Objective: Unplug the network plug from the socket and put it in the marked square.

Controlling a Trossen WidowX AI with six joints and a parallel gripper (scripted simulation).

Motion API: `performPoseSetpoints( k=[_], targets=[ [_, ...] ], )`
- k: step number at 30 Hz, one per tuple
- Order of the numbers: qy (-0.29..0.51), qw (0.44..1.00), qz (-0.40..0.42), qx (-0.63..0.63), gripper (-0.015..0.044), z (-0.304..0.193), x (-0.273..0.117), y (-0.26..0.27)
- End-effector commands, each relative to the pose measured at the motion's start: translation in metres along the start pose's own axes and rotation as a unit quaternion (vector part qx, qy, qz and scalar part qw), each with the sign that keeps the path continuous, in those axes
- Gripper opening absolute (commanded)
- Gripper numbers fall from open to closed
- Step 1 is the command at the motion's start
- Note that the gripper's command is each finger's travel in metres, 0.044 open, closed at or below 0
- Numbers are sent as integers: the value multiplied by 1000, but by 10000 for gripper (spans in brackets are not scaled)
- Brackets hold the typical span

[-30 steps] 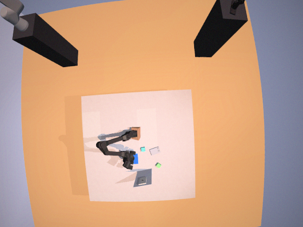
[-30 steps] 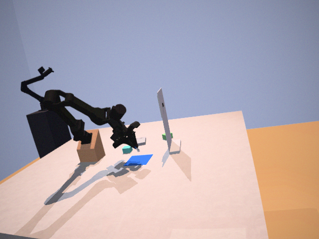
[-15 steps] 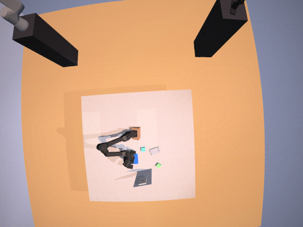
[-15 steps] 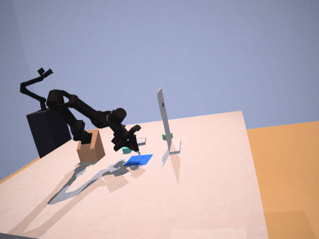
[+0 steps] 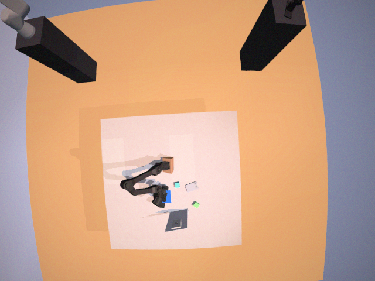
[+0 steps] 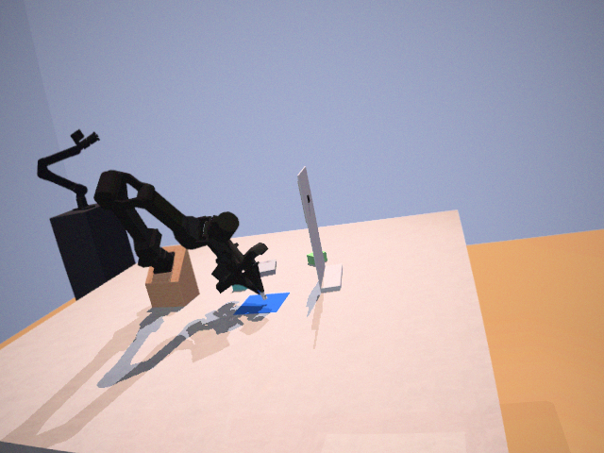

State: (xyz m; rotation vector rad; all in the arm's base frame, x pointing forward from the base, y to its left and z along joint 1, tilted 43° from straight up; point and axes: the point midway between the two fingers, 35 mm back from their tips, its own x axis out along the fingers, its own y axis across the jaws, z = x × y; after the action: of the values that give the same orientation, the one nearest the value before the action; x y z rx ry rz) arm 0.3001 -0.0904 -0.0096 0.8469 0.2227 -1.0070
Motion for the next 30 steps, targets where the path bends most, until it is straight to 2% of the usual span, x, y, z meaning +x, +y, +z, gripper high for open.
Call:
performPoseSetpoints(
  k=[1, 23, 29, 30],
  targets=[
    [2, 1000, 0, -4, 0, -1, 3, -5],
    [-1, 1000, 0, -2, 0, 2, 9, -8],
    [-1, 1000, 0, -2, 156, 2, 9, -8],
    [-1, 1000, 0, -2, 156, 2, 9, -8]
  ],
)
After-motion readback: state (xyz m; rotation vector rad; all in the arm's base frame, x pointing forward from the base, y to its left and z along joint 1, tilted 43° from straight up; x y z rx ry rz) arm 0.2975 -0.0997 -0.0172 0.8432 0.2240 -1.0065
